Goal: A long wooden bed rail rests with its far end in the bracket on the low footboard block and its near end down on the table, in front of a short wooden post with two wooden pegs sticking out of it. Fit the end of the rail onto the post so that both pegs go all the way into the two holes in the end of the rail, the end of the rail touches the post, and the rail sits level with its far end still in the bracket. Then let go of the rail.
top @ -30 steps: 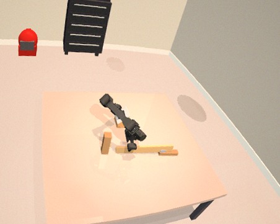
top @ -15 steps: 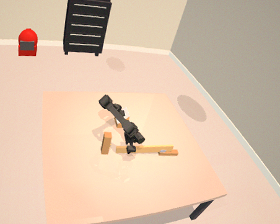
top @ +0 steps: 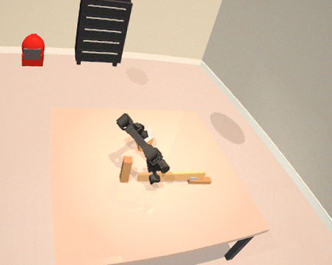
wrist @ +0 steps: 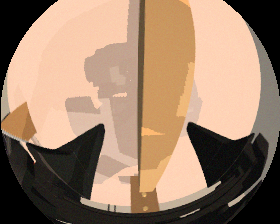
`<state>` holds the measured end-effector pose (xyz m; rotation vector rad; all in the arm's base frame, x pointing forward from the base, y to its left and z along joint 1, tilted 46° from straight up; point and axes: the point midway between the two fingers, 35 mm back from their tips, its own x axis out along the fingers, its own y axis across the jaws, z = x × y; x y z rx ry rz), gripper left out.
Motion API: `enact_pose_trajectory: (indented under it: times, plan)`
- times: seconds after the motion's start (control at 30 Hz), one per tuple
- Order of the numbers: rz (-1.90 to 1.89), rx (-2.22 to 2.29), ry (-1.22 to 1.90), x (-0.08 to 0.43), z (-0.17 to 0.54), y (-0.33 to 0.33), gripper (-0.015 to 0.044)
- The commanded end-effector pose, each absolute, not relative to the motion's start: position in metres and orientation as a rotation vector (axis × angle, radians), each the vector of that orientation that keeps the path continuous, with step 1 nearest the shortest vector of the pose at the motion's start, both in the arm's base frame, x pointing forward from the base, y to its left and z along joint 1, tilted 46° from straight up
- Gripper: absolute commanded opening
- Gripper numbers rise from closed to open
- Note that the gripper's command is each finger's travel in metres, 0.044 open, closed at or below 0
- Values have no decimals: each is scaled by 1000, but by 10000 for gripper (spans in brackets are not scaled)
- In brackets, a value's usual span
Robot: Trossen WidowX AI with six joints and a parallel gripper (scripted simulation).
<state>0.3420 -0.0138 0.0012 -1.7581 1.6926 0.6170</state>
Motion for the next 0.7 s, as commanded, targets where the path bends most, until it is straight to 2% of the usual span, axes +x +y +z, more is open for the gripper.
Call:
enact_pose_trajectory:
  times: [0.0,0.43,0.67]
  plan:
    - [621,-1763,1698,341,-2,-17,414]
    - [621,-1763,1698,341,-2,-17,72]
    - [621,-1763,1698,341,-2,-17,26]
